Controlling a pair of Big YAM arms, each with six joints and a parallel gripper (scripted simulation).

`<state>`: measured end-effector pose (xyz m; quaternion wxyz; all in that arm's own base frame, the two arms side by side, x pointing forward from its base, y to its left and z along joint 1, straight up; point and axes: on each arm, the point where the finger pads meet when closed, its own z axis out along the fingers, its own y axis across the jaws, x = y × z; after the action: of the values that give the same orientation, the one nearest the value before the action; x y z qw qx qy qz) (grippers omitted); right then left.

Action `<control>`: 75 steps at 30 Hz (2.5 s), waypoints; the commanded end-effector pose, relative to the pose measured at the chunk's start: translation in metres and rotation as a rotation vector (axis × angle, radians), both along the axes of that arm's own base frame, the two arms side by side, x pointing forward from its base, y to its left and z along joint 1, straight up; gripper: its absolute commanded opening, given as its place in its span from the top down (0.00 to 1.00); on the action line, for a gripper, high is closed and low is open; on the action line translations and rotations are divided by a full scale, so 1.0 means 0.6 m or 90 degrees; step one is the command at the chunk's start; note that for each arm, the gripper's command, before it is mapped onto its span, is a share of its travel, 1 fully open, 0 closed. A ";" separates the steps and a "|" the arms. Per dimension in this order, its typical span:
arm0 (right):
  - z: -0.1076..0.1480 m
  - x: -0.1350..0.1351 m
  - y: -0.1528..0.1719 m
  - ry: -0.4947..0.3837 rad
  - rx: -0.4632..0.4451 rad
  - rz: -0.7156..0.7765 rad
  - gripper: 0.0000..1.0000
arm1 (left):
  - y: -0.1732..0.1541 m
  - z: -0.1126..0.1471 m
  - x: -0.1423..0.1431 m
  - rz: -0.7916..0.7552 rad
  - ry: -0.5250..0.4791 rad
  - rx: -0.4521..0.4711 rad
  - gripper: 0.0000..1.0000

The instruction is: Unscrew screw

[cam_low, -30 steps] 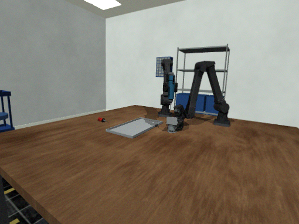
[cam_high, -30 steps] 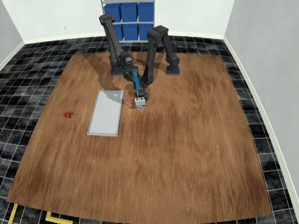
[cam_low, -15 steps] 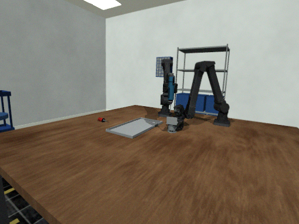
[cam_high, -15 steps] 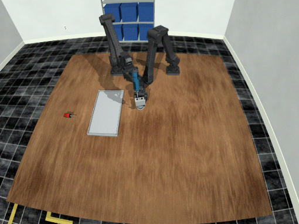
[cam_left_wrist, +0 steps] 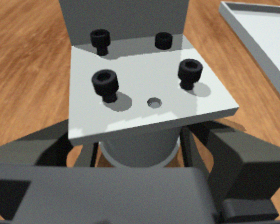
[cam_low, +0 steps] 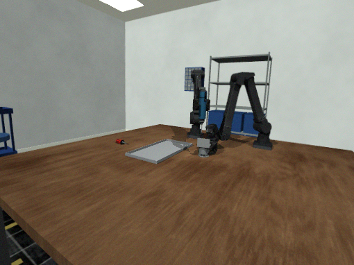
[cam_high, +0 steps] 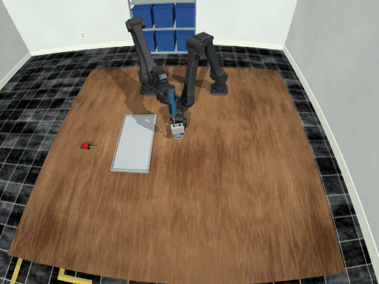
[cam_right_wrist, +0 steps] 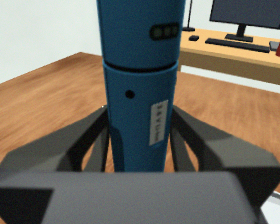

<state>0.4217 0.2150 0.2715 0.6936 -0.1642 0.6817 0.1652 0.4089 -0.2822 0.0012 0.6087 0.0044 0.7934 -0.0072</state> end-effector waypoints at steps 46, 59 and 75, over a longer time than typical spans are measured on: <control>0.000 -0.007 0.007 -0.033 0.010 0.005 0.58 | -0.009 0.012 0.006 -0.002 -0.011 -0.009 0.41; 0.000 -0.007 0.008 -0.034 0.011 0.006 0.58 | -0.009 0.012 0.006 -0.002 -0.011 -0.009 0.41; -0.007 -0.005 0.009 -0.037 0.012 0.005 0.58 | -0.009 0.012 0.006 -0.002 -0.011 -0.009 0.41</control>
<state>0.4189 0.2140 0.2370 0.6841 -0.1663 0.6914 0.1622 0.4089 -0.2822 0.0012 0.6087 0.0044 0.7934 -0.0072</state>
